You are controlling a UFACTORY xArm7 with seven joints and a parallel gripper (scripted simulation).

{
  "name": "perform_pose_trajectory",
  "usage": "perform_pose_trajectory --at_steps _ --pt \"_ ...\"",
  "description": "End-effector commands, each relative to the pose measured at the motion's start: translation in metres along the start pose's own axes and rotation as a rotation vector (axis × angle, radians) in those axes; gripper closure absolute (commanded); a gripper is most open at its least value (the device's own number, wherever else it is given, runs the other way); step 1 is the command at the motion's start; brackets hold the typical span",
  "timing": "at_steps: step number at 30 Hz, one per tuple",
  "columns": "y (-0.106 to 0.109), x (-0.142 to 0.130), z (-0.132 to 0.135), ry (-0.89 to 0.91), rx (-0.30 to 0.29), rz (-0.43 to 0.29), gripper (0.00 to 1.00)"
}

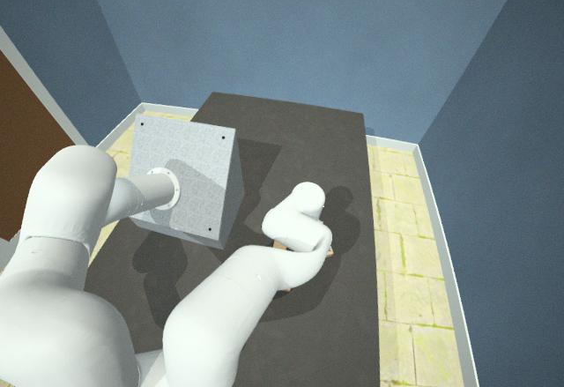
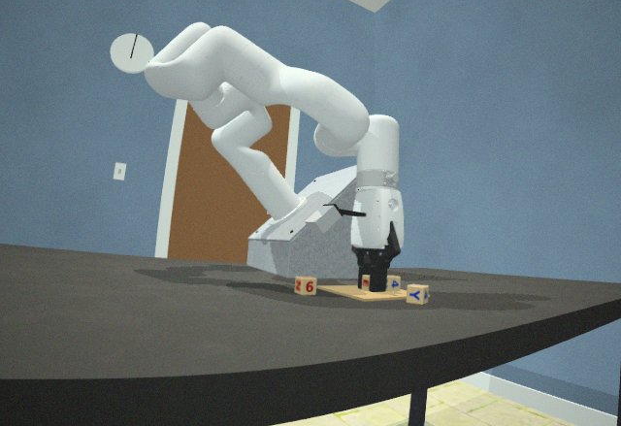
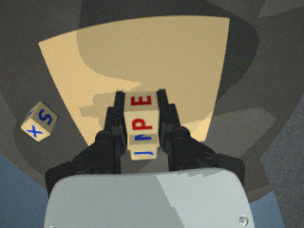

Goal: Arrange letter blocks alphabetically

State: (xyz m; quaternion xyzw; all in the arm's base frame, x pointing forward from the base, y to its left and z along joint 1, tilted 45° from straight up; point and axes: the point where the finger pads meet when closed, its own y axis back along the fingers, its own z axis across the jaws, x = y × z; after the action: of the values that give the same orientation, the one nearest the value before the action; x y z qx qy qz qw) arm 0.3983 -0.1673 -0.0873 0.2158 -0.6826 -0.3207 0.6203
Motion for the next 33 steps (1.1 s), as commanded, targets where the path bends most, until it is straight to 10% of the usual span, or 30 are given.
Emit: perform_pose_trajectory --at_steps 1,33 --pt "0.0019 -0.001 -0.0013 0.0 0.004 -0.002 0.79" --pt "0.0052 -0.001 -0.0013 0.0 0.004 -0.002 0.58"
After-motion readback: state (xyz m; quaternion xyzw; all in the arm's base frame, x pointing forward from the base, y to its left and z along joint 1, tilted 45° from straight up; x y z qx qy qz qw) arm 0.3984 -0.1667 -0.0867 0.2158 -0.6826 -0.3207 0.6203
